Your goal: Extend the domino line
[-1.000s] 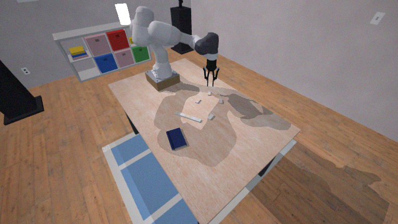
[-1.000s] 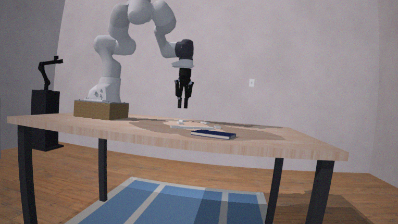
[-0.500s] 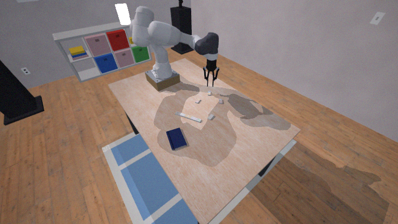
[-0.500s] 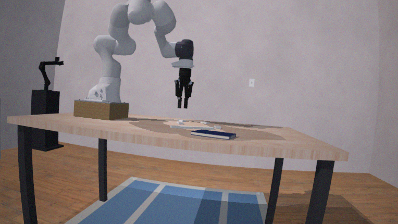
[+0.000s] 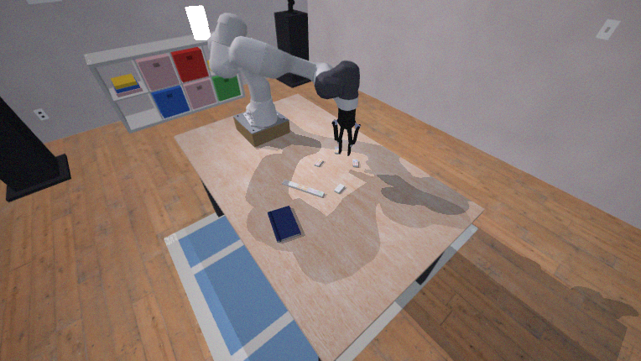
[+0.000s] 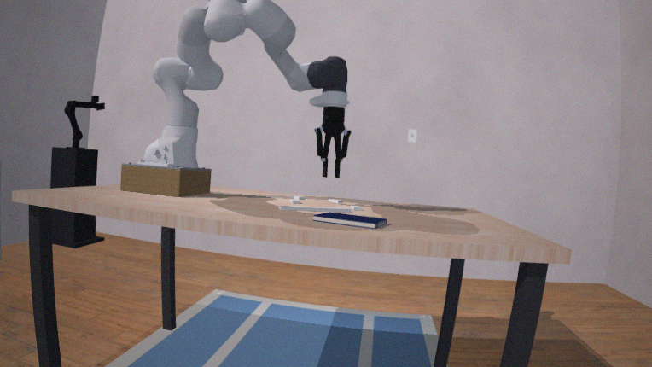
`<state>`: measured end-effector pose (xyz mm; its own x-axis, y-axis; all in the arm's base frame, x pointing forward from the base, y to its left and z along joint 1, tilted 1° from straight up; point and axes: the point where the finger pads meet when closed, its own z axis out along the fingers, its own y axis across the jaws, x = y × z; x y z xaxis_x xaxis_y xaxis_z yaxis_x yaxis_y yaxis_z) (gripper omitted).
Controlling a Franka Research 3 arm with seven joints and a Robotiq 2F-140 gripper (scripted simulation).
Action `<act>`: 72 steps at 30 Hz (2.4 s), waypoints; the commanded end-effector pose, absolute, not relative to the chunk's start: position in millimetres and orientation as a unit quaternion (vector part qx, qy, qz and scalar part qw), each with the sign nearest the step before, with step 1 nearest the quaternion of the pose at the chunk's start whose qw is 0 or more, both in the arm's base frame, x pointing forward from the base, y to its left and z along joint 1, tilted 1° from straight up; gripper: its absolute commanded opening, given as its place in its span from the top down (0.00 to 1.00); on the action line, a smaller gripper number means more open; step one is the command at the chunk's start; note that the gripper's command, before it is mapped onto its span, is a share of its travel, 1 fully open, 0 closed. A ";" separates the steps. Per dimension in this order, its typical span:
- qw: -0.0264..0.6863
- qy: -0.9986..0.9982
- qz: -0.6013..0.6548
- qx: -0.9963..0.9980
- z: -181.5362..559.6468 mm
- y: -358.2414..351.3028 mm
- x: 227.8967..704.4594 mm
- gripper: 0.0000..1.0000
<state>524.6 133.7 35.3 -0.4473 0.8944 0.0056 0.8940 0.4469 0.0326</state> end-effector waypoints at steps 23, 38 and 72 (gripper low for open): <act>-0.003 0.789 0.004 0.614 31.5 23.0 621.7 0.67; -0.003 0.789 0.004 0.614 31.5 23.0 621.7 0.67; -0.003 0.789 0.004 0.614 -2.1 23.4 621.9 0.67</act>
<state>618.5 23.0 3.1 -0.2482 0.9686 0.0127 0.9687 0.2483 -0.0065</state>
